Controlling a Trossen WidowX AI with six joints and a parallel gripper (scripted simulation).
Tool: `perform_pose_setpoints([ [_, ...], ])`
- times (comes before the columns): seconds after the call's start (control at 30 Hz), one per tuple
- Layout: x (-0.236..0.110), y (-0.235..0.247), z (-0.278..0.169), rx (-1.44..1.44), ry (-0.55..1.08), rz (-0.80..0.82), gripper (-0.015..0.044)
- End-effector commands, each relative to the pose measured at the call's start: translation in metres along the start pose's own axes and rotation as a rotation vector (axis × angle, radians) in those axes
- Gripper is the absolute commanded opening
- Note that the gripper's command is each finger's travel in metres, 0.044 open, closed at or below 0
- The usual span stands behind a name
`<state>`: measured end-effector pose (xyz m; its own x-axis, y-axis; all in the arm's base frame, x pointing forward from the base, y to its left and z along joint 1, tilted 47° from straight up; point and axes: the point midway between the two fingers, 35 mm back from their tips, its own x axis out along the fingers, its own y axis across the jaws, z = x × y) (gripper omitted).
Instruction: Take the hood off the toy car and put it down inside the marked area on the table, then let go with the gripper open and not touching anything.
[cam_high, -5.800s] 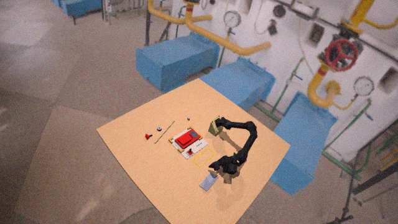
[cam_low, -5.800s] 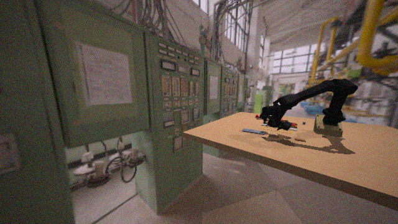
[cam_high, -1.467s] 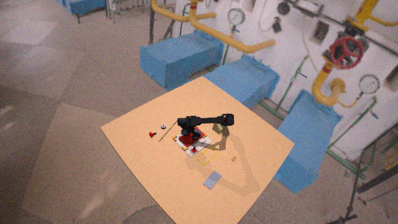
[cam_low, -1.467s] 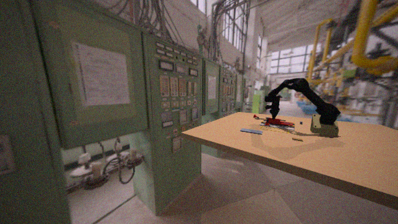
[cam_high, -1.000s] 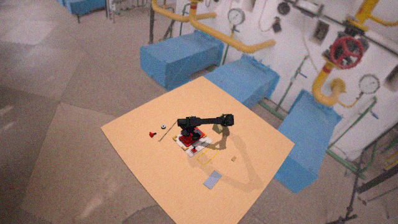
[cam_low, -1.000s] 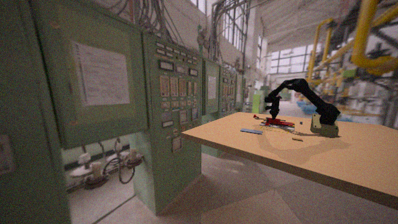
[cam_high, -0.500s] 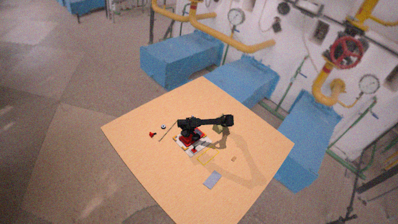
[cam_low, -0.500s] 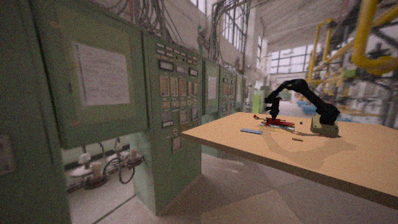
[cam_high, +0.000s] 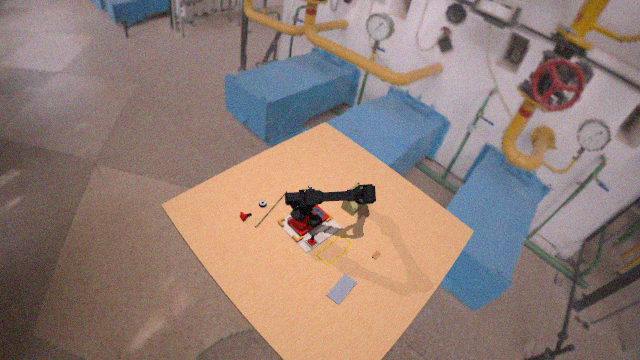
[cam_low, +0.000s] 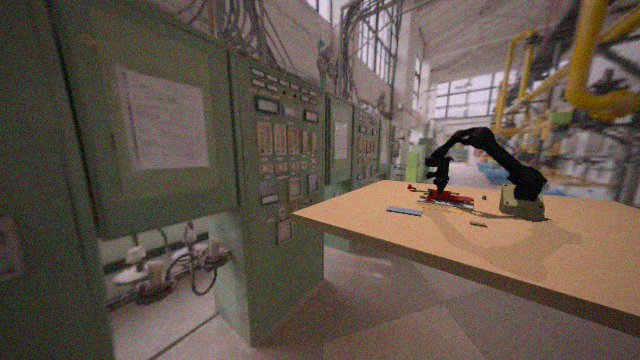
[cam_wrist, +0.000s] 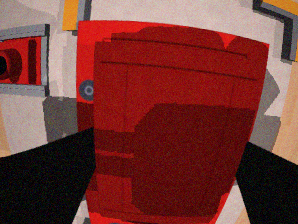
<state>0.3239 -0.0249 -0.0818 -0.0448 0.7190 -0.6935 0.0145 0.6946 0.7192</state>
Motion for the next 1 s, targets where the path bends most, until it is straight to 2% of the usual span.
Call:
perform_pose_setpoints([
  [0.0, 0.0, 0.0, 0.0, -0.001, 0.0, -0.001, 0.0295],
  [0.1, 0.0, 0.0, 0.0, -0.001, 0.0, -0.001, 0.0275],
  [0.43, -0.005, 0.0, 0.0, -0.001, 0.0, -0.001, 0.0012],
  [0.47, -0.006, 0.0, 0.0, -0.001, 0.0, -0.001, 0.0],
  [0.97, -0.015, 0.0, 0.001, 0.0, 0.0, -0.001, 0.0],
])
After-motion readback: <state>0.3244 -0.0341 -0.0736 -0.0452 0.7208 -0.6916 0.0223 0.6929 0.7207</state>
